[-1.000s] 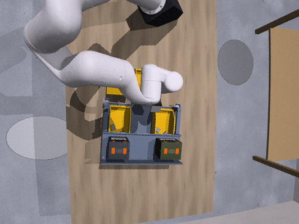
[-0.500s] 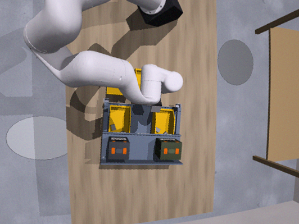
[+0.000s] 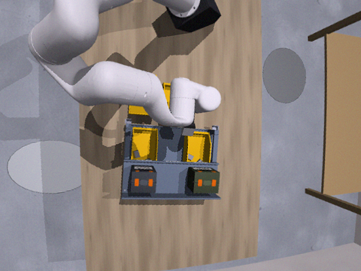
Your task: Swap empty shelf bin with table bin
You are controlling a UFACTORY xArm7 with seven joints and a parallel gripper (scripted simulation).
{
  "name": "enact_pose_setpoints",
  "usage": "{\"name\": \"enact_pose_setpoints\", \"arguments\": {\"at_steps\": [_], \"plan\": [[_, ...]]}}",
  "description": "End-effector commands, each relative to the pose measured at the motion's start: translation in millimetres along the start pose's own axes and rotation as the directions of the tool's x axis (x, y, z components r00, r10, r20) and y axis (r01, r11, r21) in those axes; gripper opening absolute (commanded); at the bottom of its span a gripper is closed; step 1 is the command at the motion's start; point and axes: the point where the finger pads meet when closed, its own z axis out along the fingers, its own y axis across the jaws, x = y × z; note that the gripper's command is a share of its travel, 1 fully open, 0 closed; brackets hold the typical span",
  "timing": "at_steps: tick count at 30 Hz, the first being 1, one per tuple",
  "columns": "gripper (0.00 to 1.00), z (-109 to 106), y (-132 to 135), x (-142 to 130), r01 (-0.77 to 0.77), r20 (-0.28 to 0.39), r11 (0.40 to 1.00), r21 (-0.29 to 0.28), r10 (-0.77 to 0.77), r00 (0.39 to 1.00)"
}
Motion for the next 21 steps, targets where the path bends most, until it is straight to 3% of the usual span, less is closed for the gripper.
{"name": "enact_pose_setpoints", "arguments": {"at_steps": [1,9,21], "plan": [[0.00,-3,-1,1,0.001,-0.004,1.000,0.002,-0.001,1.000],[0.00,-12,-1,1,0.001,-0.004,1.000,0.002,-0.001,1.000],[0.00,-45,-1,1,0.001,-0.004,1.000,0.002,-0.001,1.000]]}}
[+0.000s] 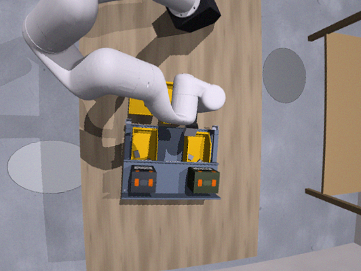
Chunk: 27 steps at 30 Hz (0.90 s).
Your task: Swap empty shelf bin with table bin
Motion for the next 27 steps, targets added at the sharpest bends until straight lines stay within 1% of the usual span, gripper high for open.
{"name": "enact_pose_setpoints", "arguments": {"at_steps": [1,2,9,15,27], "plan": [[0.00,-13,0,1,0.001,-0.001,1.000,0.002,-0.001,1.000],[0.00,-13,0,1,0.001,-0.001,1.000,0.002,-0.001,1.000],[0.00,-34,0,1,0.001,-0.001,1.000,0.002,-0.001,1.000],[0.00,-47,0,1,0.001,-0.001,1.000,0.002,-0.001,1.000],[0.00,-55,0,1,0.001,-0.001,1.000,0.002,-0.001,1.000]]}}
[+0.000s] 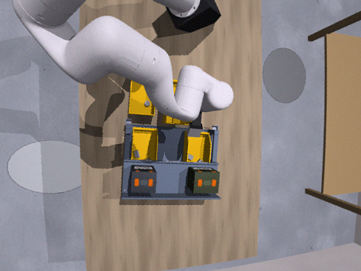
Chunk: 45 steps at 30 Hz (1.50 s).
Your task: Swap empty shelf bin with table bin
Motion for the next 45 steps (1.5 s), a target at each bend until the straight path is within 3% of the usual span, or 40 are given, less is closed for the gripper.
{"name": "enact_pose_setpoints", "arguments": {"at_steps": [1,18,26,38,45], "plan": [[0.00,-3,-1,1,0.001,-0.003,1.000,0.002,-0.001,1.000],[0.00,-3,-2,1,0.001,-0.003,1.000,0.002,-0.001,1.000],[0.00,-3,-22,-4,0.001,-0.003,1.000,0.002,-0.001,1.000],[0.00,-4,-119,-25,0.002,-0.003,1.000,0.002,-0.002,1.000],[0.00,-4,-132,-28,0.002,-0.003,1.000,0.002,-0.002,1.000]]}}
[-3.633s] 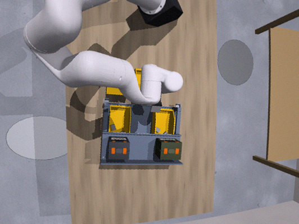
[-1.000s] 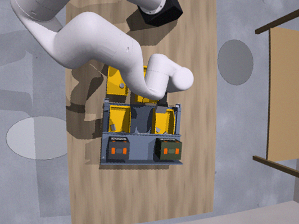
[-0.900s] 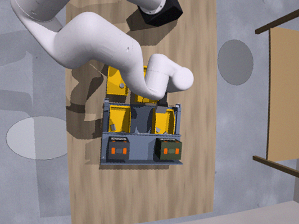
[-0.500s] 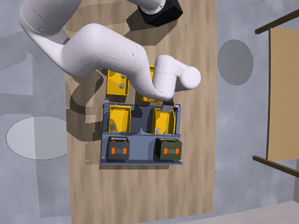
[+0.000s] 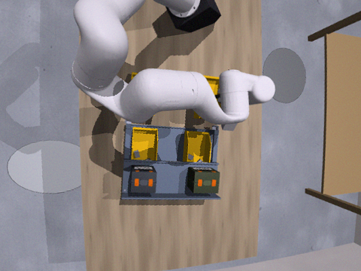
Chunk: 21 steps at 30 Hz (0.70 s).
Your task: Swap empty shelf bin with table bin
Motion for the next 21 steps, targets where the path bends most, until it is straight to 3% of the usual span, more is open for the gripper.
{"name": "enact_pose_setpoints", "arguments": {"at_steps": [1,21], "plan": [[0.00,-0.2,-8.4,2.6,-0.004,-0.004,1.000,-0.010,0.004,1.000],[0.00,3.7,-8.4,2.6,-0.004,-0.004,1.000,-0.010,0.004,1.000]]}}
